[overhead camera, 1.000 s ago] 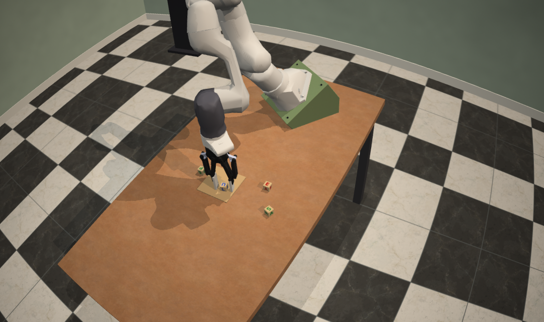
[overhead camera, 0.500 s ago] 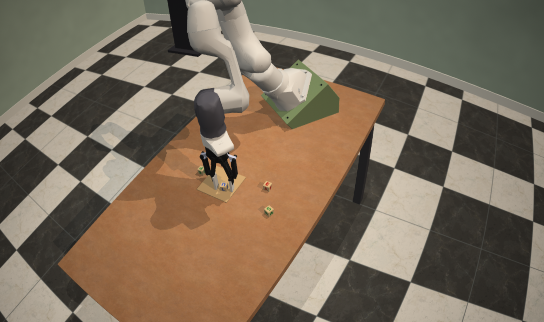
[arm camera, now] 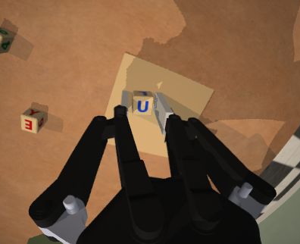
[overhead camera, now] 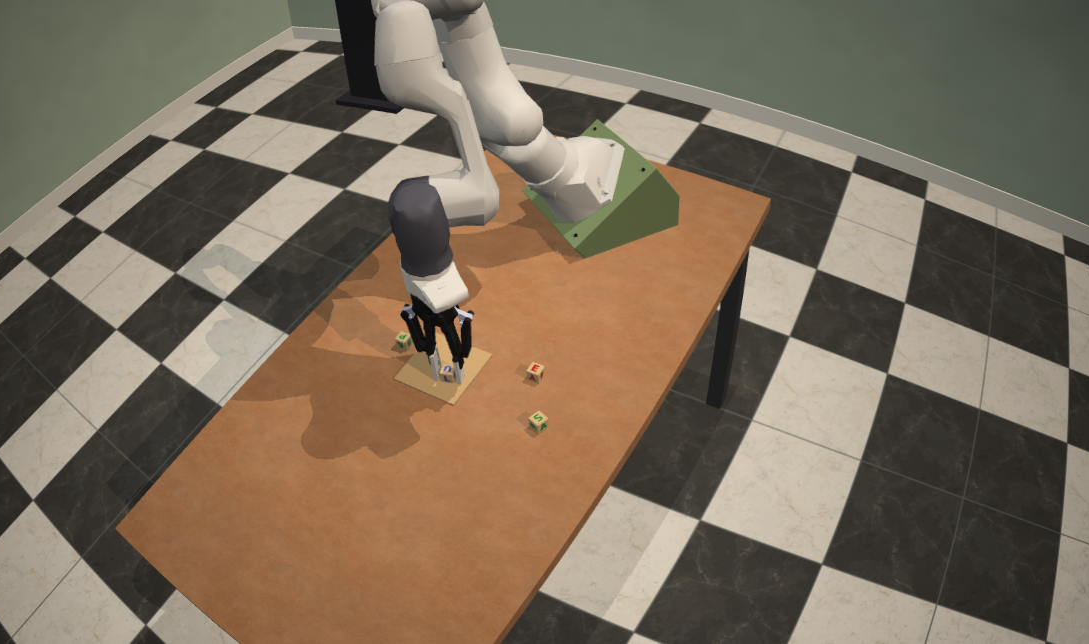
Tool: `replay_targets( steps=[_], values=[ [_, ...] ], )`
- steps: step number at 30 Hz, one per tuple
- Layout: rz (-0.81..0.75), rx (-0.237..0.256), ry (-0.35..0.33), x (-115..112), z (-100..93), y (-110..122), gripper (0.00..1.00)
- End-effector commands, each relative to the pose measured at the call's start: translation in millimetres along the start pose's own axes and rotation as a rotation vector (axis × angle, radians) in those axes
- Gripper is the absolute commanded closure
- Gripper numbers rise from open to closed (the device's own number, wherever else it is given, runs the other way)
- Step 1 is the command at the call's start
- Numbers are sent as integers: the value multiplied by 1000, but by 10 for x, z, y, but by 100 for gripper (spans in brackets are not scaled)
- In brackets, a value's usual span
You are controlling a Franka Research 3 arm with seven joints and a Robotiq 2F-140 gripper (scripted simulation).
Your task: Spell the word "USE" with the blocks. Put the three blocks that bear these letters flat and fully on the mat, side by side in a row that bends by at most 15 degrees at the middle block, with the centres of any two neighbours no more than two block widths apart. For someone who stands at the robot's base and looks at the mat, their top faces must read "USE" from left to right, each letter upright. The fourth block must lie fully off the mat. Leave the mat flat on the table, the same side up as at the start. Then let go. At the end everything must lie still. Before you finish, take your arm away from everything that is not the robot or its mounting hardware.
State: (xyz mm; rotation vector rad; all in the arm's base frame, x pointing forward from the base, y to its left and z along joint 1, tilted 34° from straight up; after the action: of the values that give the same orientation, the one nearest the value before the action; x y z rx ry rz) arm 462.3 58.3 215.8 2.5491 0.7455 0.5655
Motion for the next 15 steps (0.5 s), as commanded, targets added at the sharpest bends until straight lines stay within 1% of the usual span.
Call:
replay_targets(
  steps=[1,11,12,15],
  values=[
    [3,0,4,18,-4,1,75],
    [3,0,4,18,-4,1,75],
    [3,0,4,18,-4,1,87],
    [3,0,4,18,-4,1,87]
  ],
)
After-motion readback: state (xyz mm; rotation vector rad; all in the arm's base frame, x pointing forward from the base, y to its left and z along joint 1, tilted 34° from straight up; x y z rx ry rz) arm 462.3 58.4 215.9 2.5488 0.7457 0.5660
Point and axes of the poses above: the point where the finger pads meet when closed, its own z axis out along the fingers, its own y axis across the jaws, x = y × z, the point moved 2 cm from there along -z, back along the fingers, and after that the axes turned 11 degrees about -z, right-handed, at the moved point
